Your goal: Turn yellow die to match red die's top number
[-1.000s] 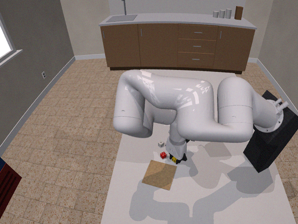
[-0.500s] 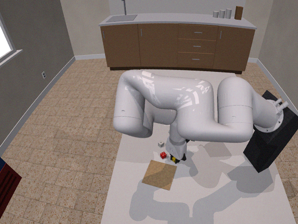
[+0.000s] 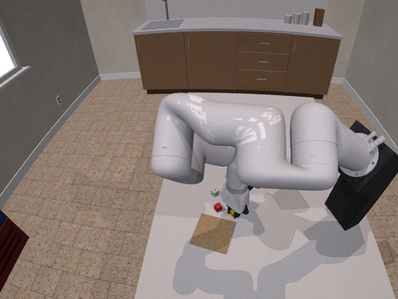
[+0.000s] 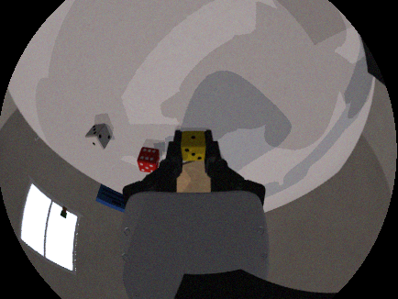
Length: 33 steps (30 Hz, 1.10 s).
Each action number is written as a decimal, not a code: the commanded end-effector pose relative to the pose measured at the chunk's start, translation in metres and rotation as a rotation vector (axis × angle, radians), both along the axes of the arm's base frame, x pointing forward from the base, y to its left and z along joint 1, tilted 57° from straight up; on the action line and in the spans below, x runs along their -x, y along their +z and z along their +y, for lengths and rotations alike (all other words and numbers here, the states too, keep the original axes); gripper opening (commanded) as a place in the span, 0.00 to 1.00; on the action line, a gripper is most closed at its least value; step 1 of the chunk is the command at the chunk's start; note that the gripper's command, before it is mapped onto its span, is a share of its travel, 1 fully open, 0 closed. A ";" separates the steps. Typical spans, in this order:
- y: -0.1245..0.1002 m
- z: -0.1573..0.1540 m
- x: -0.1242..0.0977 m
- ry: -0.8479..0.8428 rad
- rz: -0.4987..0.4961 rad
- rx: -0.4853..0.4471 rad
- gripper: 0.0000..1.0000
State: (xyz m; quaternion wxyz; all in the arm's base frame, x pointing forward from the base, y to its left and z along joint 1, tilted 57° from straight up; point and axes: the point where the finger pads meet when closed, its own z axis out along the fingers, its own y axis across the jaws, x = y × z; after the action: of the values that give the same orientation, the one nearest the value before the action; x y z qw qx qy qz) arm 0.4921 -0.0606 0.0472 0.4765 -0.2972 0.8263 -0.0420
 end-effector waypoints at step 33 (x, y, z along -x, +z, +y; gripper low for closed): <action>0.054 -0.022 0.081 -0.001 0.000 0.000 0.21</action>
State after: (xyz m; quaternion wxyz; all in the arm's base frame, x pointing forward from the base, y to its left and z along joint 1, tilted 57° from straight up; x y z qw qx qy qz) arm 0.4139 -0.0810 0.0990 0.4773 -0.2962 0.8262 -0.0441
